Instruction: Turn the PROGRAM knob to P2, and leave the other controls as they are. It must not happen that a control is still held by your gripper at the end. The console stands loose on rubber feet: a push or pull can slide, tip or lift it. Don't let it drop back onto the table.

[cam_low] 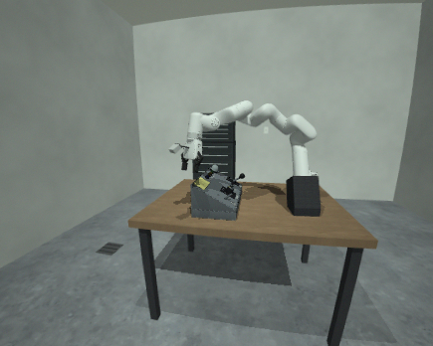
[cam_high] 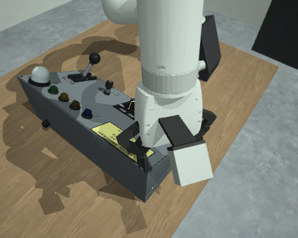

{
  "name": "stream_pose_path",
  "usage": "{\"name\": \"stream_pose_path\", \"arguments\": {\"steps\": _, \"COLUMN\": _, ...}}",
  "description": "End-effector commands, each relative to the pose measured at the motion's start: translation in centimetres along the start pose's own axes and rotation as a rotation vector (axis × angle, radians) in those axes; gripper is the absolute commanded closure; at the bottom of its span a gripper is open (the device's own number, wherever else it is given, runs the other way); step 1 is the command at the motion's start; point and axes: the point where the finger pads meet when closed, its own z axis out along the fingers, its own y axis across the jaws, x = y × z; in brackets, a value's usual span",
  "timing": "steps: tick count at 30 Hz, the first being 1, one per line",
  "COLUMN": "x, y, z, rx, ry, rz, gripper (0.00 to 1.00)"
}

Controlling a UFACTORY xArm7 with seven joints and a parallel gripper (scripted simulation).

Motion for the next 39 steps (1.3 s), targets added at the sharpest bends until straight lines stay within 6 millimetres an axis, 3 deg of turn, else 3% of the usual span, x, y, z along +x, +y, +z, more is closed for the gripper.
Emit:
{"name": "stream_pose_path", "arguments": {"steps": 1, "x": 0.2, "y": 0.0, "z": -0.3, "rx": -0.002, "ry": 0.006, "rz": 0.0, "gripper": 0.0}}
{"name": "stream_pose_path", "arguments": {"steps": 24, "x": 0.2, "y": -0.1, "z": -0.6, "rx": -0.002, "ry": 0.006, "rz": 0.0, "gripper": 0.0}}
{"name": "stream_pose_path", "arguments": {"steps": 34, "x": 0.1, "y": -1.0, "z": -2.8, "rx": -0.002, "ry": 0.006, "rz": 0.0, "gripper": 0.0}}
{"name": "stream_pose_path", "arguments": {"steps": 39, "x": -0.1, "y": -2.1, "z": -5.2, "rx": -0.002, "ry": 0.006, "rz": 0.0, "gripper": 0.0}}
